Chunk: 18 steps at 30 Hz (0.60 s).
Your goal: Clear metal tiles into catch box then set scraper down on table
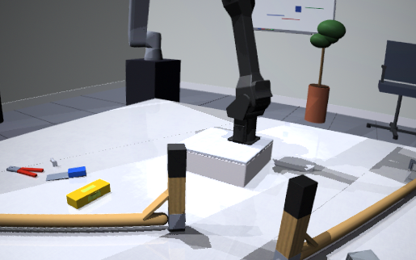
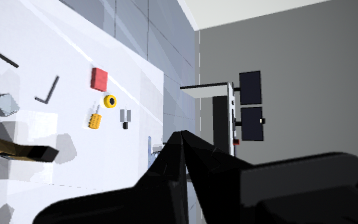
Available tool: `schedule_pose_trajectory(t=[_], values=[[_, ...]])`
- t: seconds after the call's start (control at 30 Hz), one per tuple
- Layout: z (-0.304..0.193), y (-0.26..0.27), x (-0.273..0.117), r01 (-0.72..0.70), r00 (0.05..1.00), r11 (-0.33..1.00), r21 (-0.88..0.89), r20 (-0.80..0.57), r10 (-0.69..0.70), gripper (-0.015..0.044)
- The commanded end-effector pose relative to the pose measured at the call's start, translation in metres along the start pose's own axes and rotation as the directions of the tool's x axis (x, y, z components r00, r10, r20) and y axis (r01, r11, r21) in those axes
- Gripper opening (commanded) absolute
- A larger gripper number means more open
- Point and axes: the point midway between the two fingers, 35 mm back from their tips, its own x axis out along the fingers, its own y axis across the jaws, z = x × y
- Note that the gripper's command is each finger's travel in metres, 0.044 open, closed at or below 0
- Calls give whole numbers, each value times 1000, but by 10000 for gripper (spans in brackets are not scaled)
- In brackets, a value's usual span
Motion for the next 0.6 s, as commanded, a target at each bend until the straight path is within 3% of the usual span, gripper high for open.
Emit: schedule_pose_trajectory(t=[0.0, 0.57], values=[[0, 6, 13, -41, 999, 997, -68, -21, 39, 0], [-9, 23, 50, -169, 985, 953, -253, -84, 152, 0]])
